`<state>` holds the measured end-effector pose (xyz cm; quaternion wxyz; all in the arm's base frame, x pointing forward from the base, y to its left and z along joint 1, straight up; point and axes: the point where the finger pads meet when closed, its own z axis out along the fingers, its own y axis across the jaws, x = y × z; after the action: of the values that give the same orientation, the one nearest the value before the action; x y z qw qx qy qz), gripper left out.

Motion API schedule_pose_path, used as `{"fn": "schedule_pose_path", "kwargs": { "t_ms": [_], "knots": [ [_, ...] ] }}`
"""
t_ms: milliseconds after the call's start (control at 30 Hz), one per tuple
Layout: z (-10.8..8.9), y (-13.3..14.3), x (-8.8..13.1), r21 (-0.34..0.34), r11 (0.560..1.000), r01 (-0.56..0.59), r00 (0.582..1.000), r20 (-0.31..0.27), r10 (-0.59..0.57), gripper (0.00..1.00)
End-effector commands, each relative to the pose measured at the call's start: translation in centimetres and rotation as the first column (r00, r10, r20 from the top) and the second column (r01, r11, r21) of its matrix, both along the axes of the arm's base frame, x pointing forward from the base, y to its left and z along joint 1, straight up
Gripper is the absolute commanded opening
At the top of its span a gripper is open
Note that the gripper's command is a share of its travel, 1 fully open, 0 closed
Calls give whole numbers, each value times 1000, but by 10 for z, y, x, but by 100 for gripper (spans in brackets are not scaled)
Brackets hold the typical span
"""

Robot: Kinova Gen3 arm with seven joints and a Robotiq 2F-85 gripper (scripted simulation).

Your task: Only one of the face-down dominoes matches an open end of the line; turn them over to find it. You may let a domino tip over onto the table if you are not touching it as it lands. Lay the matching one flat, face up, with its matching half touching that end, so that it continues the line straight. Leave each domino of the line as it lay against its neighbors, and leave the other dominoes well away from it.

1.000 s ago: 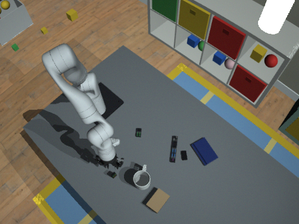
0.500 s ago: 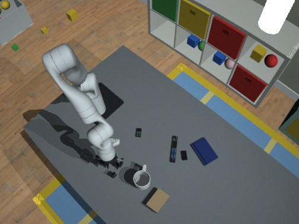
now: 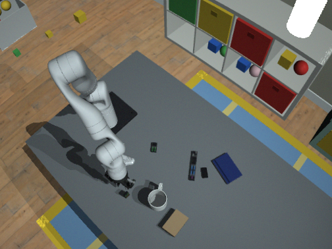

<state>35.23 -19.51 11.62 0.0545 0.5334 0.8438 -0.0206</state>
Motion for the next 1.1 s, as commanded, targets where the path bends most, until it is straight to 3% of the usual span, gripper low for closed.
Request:
{"fn": "schedule_pose_path", "kwargs": {
  "t_ms": [0, 233, 367, 500, 567, 833, 1067],
  "knots": [
    [-3, 2, -1, 8, 999, 46, 999, -9, -46, 47],
    [-9, 1, -3, 36, 951, 307, 952, -16, -307, 47],
    [-12, 2, -7, 52, 878, 476, 879, -37, -475, 47],
    [-16, 1, -7, 62, 767, 639, 769, -46, -637, 47],
    [-16, 1, -7, 62, 767, 639, 769, -46, -637, 47],
    [-22, -2, -5, 71, 450, 890, 455, -61, -889, 47],
    [-25, -4, -1, 74, 139, 988, 144, -67, -987, 47]
  ]
}}
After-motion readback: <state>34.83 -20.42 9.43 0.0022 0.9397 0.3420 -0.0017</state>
